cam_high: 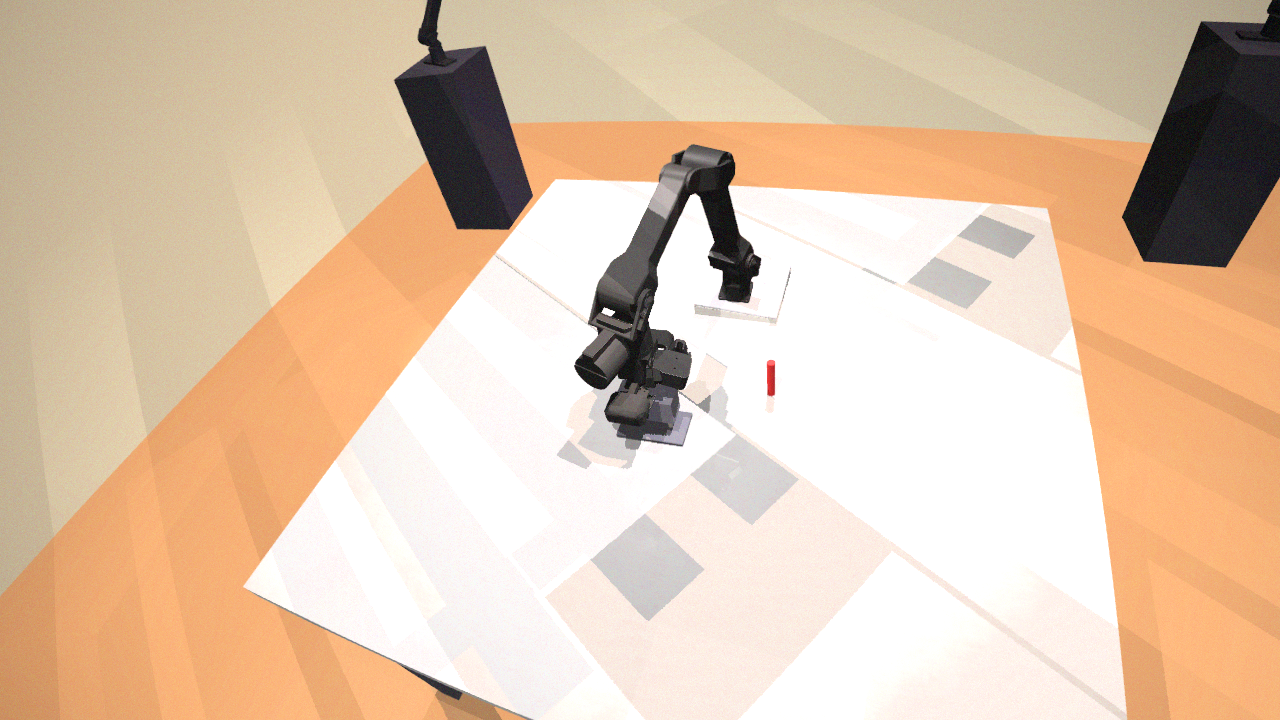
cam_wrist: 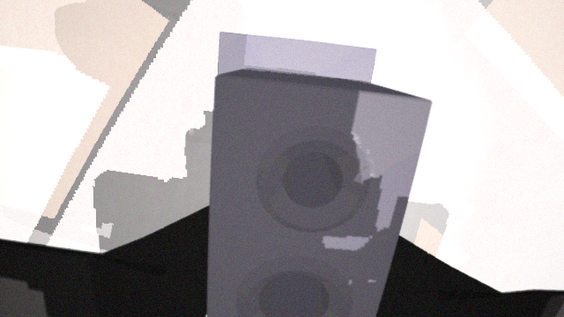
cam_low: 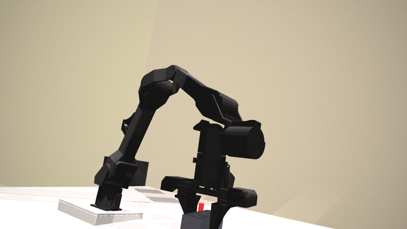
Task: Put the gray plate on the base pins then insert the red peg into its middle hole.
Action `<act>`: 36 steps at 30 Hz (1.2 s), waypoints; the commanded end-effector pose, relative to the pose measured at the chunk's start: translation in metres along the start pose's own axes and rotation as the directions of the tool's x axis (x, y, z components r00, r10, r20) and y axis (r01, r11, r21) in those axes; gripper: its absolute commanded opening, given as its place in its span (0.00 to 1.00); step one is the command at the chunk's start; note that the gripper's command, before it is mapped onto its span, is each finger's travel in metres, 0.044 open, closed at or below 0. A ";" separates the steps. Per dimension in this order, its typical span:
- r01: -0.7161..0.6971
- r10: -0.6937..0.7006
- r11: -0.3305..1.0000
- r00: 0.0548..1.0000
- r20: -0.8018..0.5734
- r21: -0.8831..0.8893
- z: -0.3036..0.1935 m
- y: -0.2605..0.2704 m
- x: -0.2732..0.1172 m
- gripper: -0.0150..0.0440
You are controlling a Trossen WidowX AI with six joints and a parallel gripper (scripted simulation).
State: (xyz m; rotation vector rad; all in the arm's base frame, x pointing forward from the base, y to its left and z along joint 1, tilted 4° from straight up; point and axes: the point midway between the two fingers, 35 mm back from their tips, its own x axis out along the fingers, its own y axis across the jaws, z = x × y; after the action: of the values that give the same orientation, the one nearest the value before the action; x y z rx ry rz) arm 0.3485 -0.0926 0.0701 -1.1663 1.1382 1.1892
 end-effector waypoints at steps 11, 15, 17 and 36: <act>-0.005 0.005 1.000 1.000 0.001 -0.003 0.000 0.001 0.019 0.25; -0.005 0.005 1.000 1.000 0.002 -0.003 0.000 0.001 0.025 0.25; -0.005 0.005 1.000 1.000 0.002 -0.003 0.001 0.002 0.028 0.25; -0.004 0.004 1.000 1.000 0.001 -0.006 0.000 0.001 0.028 0.61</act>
State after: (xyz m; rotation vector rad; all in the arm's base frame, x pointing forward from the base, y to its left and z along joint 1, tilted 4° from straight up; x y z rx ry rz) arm 0.3488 -0.0905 0.0419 -1.1670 1.1381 1.1979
